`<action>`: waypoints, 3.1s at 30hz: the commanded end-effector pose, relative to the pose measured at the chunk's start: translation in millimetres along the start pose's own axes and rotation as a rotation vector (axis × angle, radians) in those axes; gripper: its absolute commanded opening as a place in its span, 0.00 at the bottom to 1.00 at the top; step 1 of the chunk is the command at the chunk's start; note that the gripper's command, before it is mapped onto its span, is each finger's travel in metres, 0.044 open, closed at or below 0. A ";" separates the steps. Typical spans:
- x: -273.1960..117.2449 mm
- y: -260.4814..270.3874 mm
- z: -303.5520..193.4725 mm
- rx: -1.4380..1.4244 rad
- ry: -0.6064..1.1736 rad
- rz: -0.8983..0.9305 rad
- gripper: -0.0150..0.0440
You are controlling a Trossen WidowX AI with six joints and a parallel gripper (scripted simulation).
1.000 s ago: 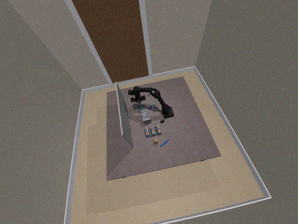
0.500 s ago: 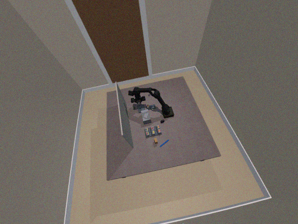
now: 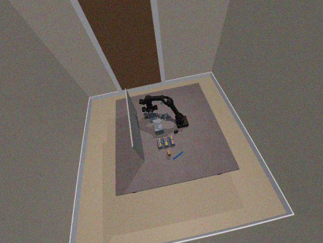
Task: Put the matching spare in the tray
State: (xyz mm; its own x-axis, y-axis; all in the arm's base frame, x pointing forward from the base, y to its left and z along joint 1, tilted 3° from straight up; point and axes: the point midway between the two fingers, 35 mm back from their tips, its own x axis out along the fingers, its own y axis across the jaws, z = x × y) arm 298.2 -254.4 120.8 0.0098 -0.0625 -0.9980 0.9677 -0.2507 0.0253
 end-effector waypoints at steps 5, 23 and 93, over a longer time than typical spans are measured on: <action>7.8 -0.6 0.4 -0.001 -0.001 -0.005 0.25; 22.8 -0.1 0.8 -0.001 -0.002 -0.005 0.25; 80.0 -4.8 -0.7 -0.001 -0.002 -0.005 0.25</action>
State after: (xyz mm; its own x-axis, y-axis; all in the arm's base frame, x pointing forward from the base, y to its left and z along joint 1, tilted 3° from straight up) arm 296.1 -258.0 44.3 0.0093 -0.0628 -0.9980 0.9668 -0.2545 0.0250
